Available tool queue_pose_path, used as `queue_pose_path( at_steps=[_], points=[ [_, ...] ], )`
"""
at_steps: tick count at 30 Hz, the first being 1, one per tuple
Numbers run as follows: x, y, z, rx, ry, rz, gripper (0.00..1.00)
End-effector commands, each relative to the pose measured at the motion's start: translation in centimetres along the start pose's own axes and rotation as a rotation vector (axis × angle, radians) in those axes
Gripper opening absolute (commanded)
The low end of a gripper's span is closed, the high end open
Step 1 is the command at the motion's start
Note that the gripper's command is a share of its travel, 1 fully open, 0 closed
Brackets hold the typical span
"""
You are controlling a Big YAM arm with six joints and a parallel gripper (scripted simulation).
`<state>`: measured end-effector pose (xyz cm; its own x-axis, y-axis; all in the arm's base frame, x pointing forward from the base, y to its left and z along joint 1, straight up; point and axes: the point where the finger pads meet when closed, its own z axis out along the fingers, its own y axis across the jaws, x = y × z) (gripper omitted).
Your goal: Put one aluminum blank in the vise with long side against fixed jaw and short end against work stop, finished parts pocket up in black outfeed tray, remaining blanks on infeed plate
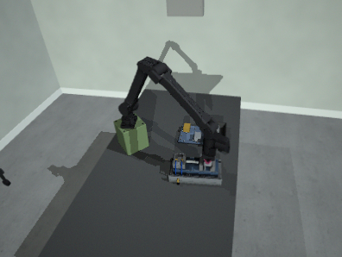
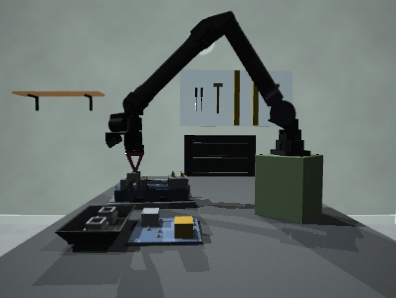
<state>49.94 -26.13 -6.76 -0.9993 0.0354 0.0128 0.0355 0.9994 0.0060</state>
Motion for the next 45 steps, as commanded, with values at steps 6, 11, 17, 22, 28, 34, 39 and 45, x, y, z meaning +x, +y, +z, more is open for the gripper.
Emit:
queue_pose_path(
  at_steps=[6, 11, 17, 22, 28, 34, 39, 45],
  points=[
    [-1.6, -0.8, -1.7, 0.018, -0.047, -0.006, 0.0],
    [-1.7, -0.8, -1.7, 0.018, -0.047, -0.006, 0.0],
    [-1.7, -0.8, -1.7, 0.018, -0.048, -0.006, 0.0],
    [-1.7, -0.8, -1.7, 0.018, -0.047, -0.006, 0.0],
    [-1.6, -0.7, -1.5, 0.018, -0.046, -0.006, 0.0],
    [-1.4, -0.6, -0.7, 0.013, -0.037, -0.006, 0.0],
    [-1.2, -0.5, -0.1, 0.008, -0.027, -0.006, 0.0],
    [-0.9, -0.4, 0.6, 0.004, -0.018, -0.006, 0.0]
  ],
)
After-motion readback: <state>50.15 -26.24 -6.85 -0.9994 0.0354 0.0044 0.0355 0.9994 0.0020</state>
